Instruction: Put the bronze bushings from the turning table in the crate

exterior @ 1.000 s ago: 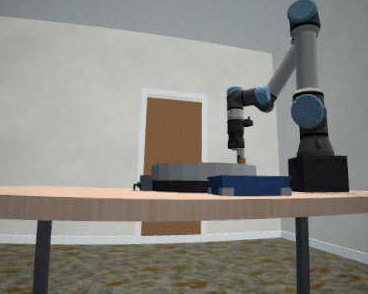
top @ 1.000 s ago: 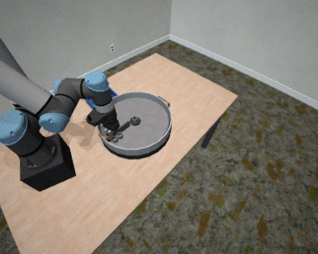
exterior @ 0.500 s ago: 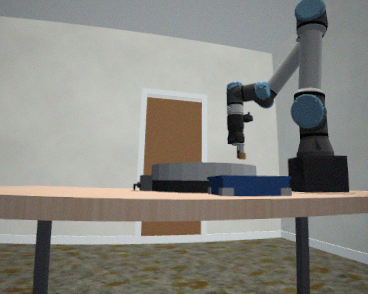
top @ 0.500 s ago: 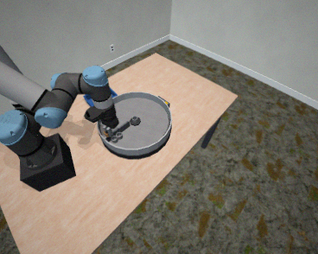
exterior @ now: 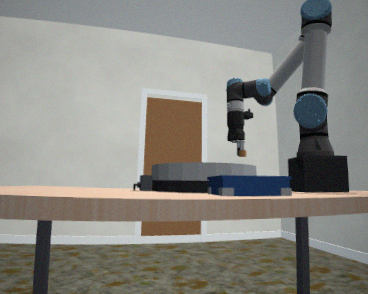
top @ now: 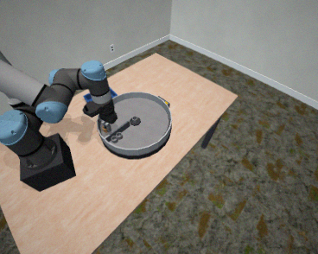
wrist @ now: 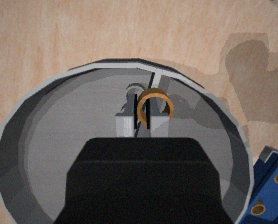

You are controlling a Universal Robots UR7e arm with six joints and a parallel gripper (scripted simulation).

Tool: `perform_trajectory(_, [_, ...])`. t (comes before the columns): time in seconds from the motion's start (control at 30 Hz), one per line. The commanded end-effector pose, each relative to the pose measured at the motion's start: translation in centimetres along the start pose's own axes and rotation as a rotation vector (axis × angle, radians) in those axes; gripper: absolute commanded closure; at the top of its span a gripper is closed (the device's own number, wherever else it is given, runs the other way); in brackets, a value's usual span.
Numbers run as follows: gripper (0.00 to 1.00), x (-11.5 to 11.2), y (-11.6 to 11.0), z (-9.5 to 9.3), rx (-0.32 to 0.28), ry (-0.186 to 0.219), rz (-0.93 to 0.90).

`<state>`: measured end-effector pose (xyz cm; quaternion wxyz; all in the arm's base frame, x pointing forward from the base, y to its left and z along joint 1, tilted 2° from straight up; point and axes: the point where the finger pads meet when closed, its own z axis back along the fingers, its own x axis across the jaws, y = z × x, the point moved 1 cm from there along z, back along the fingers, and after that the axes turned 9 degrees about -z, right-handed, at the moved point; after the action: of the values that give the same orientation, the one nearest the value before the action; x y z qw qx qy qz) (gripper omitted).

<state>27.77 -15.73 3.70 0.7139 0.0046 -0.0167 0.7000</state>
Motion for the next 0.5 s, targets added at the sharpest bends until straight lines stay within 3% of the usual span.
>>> perform_trajectory(0.0, [1.0,2.6,-1.7,0.1,0.001,0.002,0.0])
perform_trajectory(0.33, [1.0,2.6,-1.7,0.1,0.001,0.002,0.0])
perform_trajectory(0.47, [1.0,6.3,-3.9,0.1,0.001,0.001,0.001])
